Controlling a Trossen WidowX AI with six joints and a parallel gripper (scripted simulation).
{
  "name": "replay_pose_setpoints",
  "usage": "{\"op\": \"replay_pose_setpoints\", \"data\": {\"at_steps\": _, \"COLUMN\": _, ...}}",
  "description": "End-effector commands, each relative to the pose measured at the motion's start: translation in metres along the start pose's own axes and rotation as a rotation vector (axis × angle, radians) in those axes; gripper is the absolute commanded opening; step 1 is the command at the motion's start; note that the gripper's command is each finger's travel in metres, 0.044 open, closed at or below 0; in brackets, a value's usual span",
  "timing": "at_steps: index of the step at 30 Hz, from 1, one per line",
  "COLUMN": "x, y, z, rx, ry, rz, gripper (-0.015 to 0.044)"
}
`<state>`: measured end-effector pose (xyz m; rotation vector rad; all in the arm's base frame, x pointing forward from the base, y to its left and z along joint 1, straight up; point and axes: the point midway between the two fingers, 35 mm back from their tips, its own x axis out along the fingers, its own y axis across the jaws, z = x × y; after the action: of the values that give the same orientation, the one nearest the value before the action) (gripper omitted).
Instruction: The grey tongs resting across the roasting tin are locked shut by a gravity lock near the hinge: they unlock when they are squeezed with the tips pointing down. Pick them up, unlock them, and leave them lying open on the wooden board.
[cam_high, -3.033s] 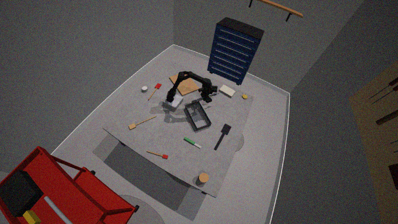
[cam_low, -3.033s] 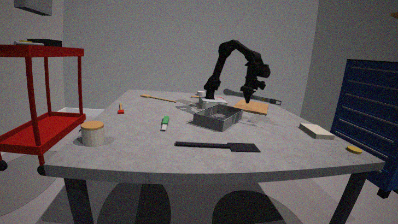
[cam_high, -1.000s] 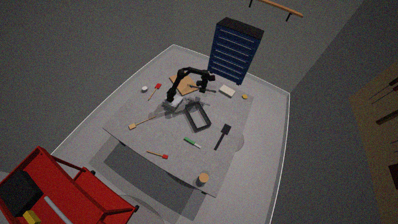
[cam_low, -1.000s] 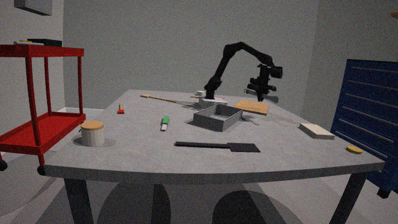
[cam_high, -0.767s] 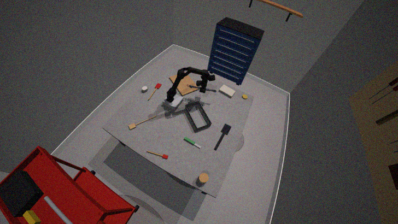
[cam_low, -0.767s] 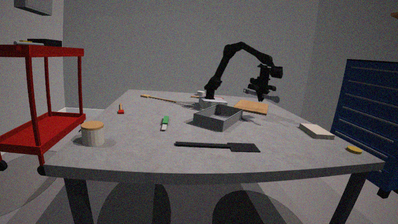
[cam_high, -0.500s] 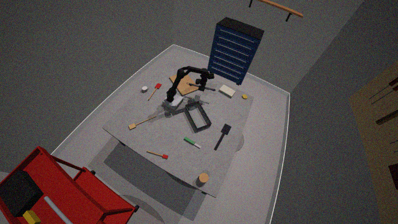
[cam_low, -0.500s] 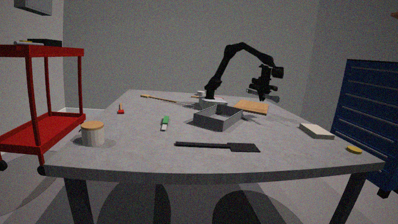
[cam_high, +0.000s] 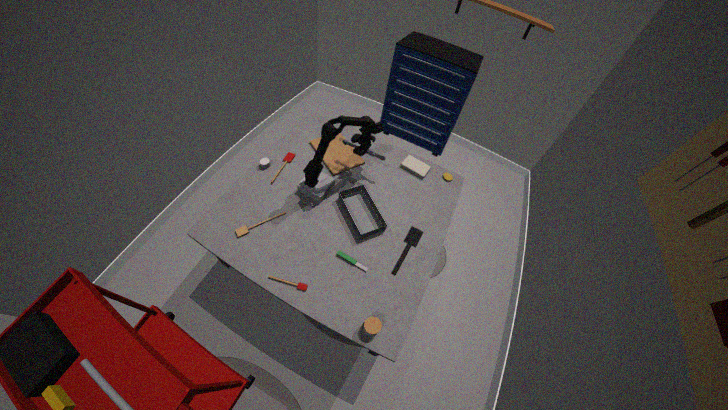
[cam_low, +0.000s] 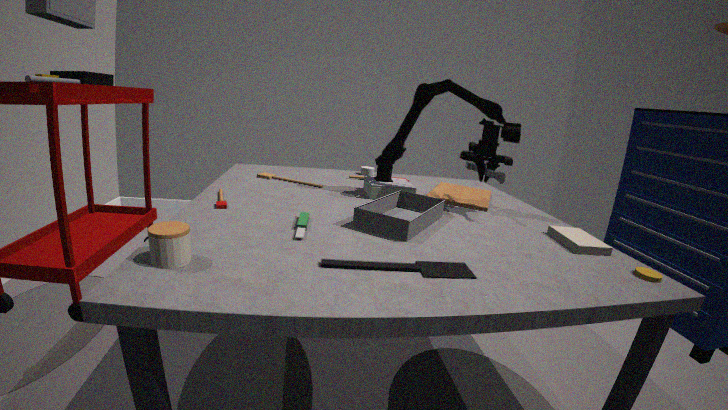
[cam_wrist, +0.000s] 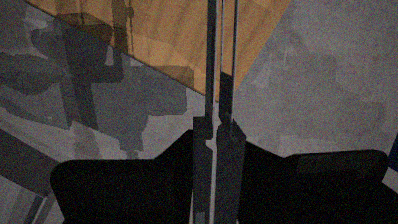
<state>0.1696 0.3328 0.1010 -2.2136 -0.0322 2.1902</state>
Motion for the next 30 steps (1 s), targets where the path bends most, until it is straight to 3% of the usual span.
{"op": "replay_pose_setpoints", "data": {"at_steps": 1, "x": -0.001, "y": -0.014, "z": 0.026, "rx": 0.085, "ry": -0.002, "rz": -0.003, "gripper": -0.015}}
{"op": "replay_pose_setpoints", "data": {"at_steps": 24, "x": -0.002, "y": -0.047, "z": 0.162, "rx": 0.479, "ry": -0.016, "rz": -0.002, "gripper": -0.015}}
{"op": "replay_pose_setpoints", "data": {"at_steps": 30, "x": -0.003, "y": -0.047, "z": 0.17, "rx": 0.503, "ry": -0.017, "rz": -0.001, "gripper": -0.015}}
